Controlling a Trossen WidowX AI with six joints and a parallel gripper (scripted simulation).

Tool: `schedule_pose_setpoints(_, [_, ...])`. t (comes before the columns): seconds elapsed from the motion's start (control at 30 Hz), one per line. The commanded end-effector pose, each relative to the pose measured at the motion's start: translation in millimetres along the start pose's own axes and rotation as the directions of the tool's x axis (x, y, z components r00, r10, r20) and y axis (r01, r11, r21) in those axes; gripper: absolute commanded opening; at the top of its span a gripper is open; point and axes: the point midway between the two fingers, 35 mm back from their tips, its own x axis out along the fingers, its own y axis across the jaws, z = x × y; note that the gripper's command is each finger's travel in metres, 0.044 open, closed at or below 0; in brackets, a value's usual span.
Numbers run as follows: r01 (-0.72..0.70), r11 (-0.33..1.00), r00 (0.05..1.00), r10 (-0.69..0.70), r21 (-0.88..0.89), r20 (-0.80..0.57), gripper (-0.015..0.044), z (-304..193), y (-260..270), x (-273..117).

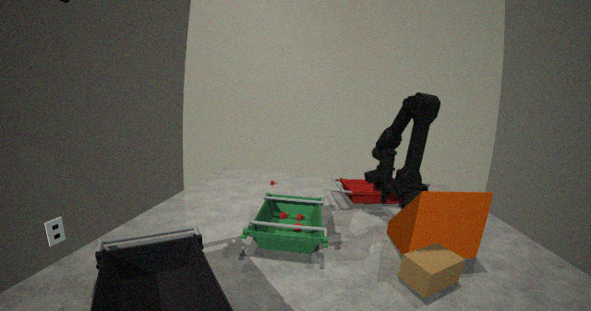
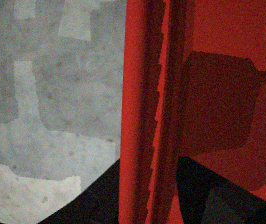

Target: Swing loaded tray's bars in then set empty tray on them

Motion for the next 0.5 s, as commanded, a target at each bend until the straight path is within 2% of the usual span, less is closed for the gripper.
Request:
schedule_pose_setpoints(0.0, [-0.001,1.000,1.000,0.001,0.000,0.004,0.0000,0.9,-1.2,-11.5])
schedule_pose_setpoints(0.37, [-0.001,1.000,1.000,0.001,0.000,0.004,0.0000,0.3,0.5,-71.4])
schedule_pose_setpoints(0.47, [-0.001,1.000,1.000,0.001,0.001,0.005,0.0000,0.1,1.2,-75.2])
